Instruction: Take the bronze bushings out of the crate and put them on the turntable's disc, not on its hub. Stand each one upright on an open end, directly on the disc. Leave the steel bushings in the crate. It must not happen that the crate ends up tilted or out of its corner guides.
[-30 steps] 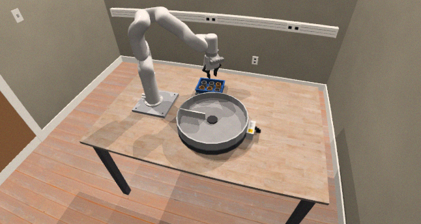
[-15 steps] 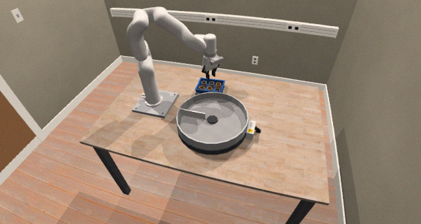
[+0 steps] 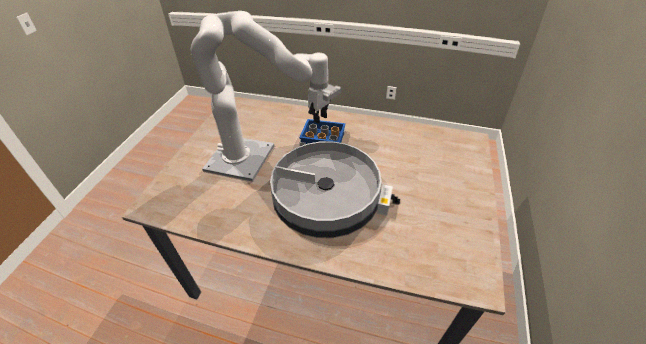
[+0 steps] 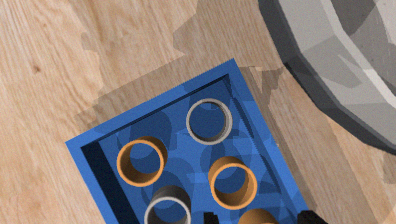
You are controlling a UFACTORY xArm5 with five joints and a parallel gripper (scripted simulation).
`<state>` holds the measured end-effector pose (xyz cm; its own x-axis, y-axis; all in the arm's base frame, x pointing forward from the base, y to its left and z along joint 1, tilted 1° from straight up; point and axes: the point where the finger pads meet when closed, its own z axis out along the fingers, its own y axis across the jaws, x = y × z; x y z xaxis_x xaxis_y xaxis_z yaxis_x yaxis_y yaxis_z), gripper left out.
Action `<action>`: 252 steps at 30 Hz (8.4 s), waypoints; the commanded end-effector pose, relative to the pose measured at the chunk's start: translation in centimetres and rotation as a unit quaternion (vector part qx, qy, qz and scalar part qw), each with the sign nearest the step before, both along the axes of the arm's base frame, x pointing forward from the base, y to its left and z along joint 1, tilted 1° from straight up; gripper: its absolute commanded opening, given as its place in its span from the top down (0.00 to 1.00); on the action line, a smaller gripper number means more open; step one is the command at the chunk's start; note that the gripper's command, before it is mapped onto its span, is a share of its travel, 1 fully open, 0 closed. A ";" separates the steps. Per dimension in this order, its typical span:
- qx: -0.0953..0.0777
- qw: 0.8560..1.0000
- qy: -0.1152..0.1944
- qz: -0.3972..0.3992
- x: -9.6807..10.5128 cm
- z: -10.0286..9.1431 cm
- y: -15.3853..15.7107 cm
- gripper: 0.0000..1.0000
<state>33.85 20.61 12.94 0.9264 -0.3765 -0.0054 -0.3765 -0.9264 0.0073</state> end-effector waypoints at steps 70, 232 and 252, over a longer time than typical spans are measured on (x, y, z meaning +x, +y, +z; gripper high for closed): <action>0.001 1.000 -0.002 0.002 0.0 -7.4 0.0 0.52; 0.001 1.000 -0.002 0.002 0.1 2.1 -0.1 1.00; 0.002 1.000 -0.001 0.002 2.1 2.0 -11.2 1.00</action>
